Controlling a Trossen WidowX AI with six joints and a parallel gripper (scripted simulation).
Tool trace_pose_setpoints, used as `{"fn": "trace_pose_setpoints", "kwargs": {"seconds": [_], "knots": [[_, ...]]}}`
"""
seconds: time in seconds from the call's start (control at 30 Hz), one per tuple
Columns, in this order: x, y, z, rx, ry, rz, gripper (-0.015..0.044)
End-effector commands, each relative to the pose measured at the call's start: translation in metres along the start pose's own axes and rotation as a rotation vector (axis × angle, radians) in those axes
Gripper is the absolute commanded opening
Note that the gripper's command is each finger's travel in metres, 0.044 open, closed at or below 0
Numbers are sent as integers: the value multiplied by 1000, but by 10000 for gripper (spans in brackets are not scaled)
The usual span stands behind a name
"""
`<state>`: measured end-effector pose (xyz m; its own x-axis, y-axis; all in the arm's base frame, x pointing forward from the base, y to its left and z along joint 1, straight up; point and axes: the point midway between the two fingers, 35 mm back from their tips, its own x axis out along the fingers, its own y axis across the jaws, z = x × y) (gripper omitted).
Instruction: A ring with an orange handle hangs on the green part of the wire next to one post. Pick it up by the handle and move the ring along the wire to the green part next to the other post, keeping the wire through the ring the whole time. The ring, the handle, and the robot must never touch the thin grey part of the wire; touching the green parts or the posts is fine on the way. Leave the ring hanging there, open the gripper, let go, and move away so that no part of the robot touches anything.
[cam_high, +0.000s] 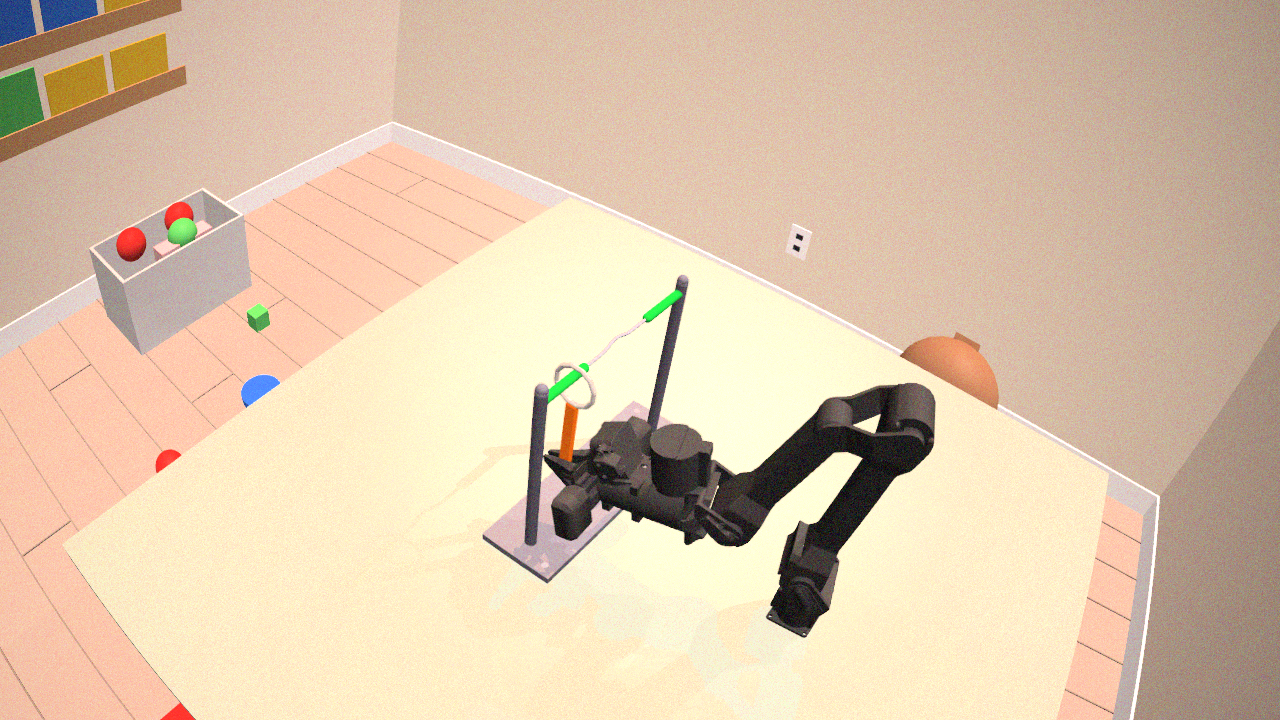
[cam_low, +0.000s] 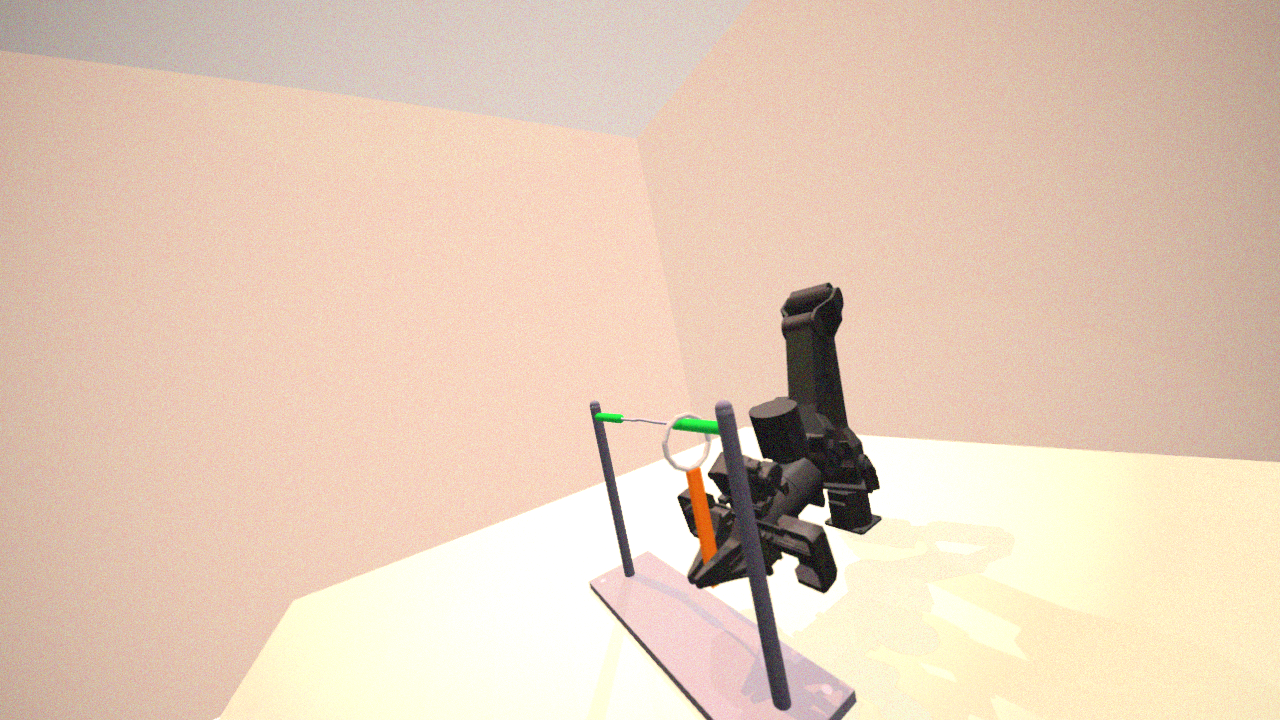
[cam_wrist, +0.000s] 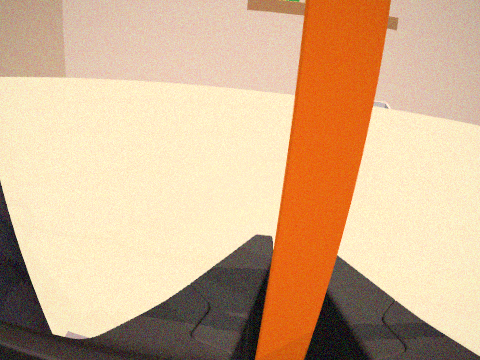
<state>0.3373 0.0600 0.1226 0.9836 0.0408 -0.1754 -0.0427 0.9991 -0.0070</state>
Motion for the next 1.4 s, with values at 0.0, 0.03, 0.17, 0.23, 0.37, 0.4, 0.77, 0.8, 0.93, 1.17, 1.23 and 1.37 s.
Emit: {"fn": "trace_pose_setpoints", "kwargs": {"seconds": [0.0, 0.03, 0.17, 0.23, 0.37, 0.4, 0.77, 0.8, 0.93, 1.17, 1.23, 1.37], "knots": [[0, -1, -1, 4, 0, -4, -150], [0, -1, -1, 4, 0, -4, -150], [0, -1, -1, 4, 0, -4, -150], [0, -1, -1, 4, 0, -4, -150], [0, 0, 0, 0, 0, 0, -45], [0, 0, 0, 0, 0, 0, -19], [-7, 0, 1, 1, 1, -1, 160], [-9, 0, 1, 1, 1, -1, 160], [-17, 1, 2, 2, 1, -1, 160], [-31, 1, 2, 3, 2, -2, 160], [-35, 1, 2, 3, 3, -3, 160], [-42, 0, 1, 4, 3, -3, 160]]}}
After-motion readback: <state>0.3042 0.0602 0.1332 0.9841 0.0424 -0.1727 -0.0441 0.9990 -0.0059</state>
